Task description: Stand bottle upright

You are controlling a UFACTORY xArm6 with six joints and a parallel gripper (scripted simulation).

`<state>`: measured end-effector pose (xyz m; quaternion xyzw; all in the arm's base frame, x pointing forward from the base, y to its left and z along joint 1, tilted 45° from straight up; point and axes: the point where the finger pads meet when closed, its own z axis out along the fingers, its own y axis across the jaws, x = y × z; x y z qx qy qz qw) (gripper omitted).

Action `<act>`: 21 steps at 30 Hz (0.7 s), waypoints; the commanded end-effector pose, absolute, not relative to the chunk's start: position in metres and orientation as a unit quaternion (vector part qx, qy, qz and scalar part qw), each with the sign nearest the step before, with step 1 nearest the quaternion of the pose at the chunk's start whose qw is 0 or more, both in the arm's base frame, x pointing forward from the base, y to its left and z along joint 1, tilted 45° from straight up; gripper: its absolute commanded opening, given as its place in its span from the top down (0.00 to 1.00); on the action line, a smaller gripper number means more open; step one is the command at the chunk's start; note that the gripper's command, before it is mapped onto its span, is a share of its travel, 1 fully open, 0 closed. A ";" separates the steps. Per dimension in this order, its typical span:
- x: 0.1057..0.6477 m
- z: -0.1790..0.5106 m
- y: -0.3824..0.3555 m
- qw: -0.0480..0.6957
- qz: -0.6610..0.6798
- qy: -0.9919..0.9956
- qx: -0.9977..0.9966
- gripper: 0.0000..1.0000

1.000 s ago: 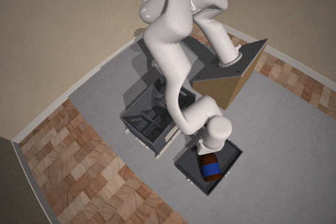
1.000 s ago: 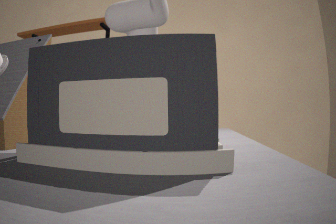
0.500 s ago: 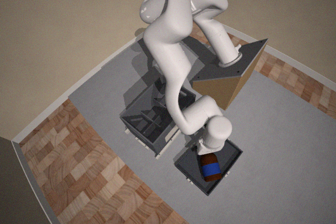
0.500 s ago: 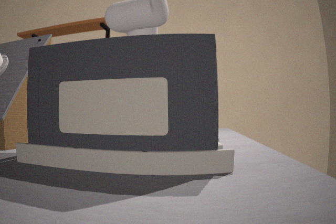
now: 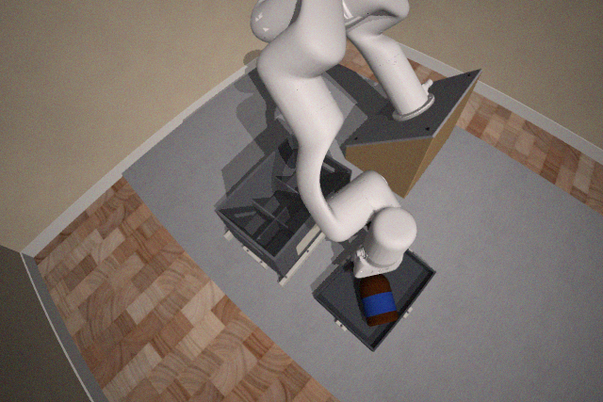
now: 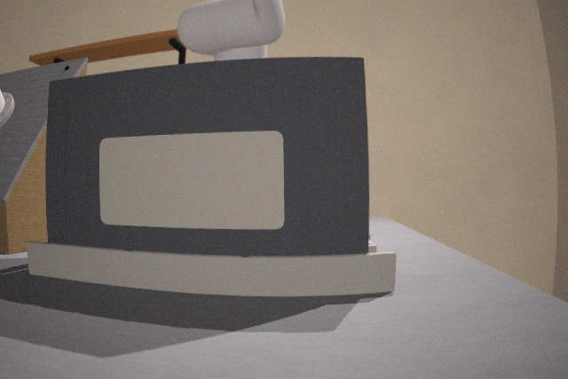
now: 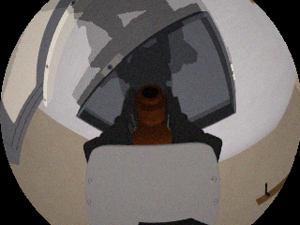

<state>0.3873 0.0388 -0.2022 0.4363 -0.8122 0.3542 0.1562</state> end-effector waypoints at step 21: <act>0.388 -0.193 0.049 0.154 0.354 -0.812 0.437 1.00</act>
